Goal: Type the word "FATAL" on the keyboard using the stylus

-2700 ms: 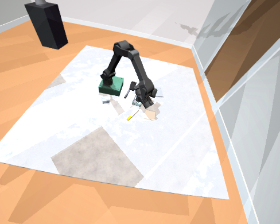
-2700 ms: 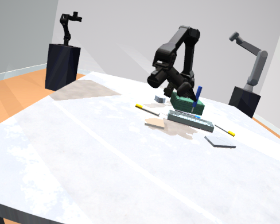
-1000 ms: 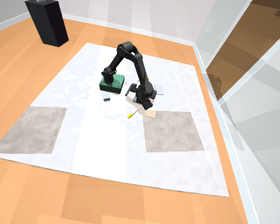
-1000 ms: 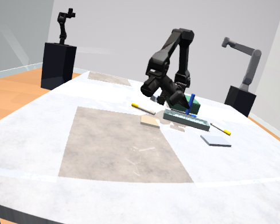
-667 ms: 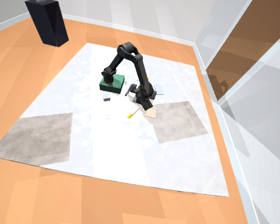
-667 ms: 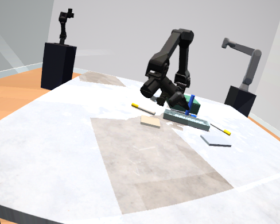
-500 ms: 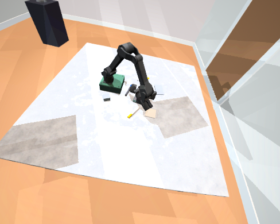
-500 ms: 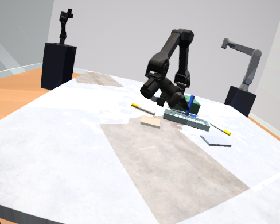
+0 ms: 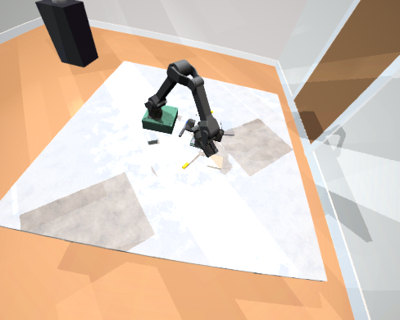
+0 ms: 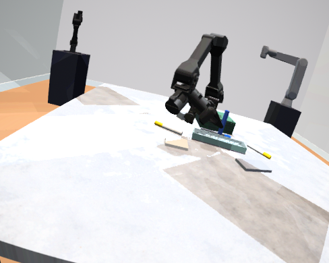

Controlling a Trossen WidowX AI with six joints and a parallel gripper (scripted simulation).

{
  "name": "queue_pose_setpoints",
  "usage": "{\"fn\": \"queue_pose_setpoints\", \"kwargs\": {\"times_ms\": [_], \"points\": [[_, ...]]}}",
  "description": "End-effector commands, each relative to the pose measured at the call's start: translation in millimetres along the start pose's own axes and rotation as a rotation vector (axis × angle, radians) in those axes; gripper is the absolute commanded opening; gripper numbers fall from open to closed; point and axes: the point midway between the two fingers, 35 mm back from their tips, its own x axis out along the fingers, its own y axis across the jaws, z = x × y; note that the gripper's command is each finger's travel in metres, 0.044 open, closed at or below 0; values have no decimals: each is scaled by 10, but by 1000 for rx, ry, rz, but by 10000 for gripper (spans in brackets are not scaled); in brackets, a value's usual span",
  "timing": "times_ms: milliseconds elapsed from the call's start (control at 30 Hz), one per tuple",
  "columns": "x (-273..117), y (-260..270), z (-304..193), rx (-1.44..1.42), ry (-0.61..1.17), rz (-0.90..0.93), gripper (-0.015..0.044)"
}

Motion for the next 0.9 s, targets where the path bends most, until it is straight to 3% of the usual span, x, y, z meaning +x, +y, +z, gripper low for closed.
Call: {"fn": "queue_pose_setpoints", "kwargs": {"times_ms": [0, 267, 467, 533, 867], "points": [[-97, 17, -162, -6, -1, 6, 81], [-144, 14, -237, -10, -5, 6, 85], [-144, 14, -237, -10, -5, 6, 45], [-136, 0, -245, -10, -4, 6, 0], [-25, -199, -344, -3, 2, 2, 0]]}}
